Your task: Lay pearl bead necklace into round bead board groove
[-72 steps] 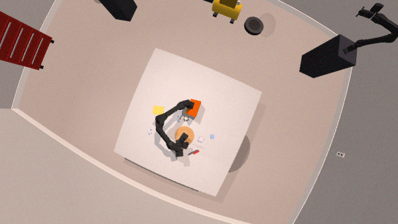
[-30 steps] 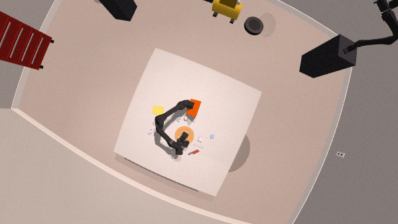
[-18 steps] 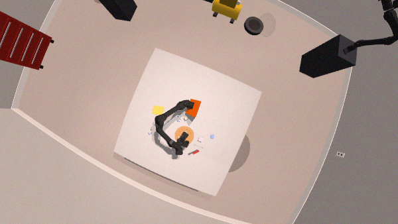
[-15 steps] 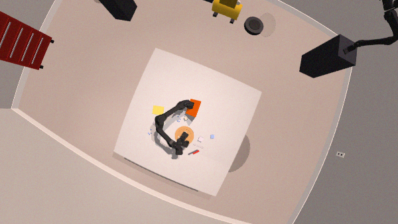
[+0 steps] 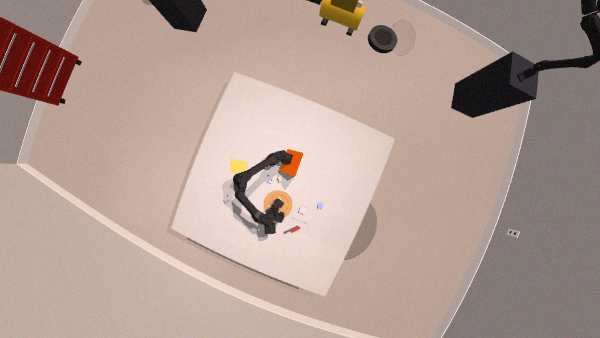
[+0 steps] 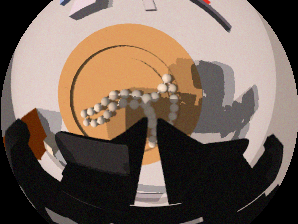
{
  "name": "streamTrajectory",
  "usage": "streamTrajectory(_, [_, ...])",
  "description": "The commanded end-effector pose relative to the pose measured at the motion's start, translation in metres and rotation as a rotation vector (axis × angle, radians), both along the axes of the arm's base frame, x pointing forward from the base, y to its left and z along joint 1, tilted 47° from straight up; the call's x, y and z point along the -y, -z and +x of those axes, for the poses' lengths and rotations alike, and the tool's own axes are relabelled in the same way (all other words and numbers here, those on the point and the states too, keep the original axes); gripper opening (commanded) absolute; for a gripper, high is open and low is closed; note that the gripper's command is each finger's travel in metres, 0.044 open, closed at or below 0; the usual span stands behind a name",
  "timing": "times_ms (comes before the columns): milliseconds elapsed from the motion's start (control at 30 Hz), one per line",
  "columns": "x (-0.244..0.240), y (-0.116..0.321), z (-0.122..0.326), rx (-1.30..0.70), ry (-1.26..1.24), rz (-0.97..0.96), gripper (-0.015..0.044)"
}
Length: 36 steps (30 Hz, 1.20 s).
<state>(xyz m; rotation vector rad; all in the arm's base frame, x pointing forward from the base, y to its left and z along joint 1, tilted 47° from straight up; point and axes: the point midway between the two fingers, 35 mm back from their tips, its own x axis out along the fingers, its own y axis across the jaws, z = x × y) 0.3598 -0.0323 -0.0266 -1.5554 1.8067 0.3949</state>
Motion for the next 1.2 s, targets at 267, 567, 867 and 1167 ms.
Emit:
streamTrajectory(267, [0.011, -0.014, -0.032, -0.006, 0.005, 0.001, 0.0])
streamTrajectory(567, [0.019, -0.023, -0.058, -0.007, 0.005, 0.001, 0.0])
streamTrajectory(867, [0.024, -0.027, -0.075, -0.009, 0.005, 0.0, 0.0])
streamTrajectory(1167, [0.029, -0.023, -0.076, -0.009, 0.005, 0.0, 0.0])
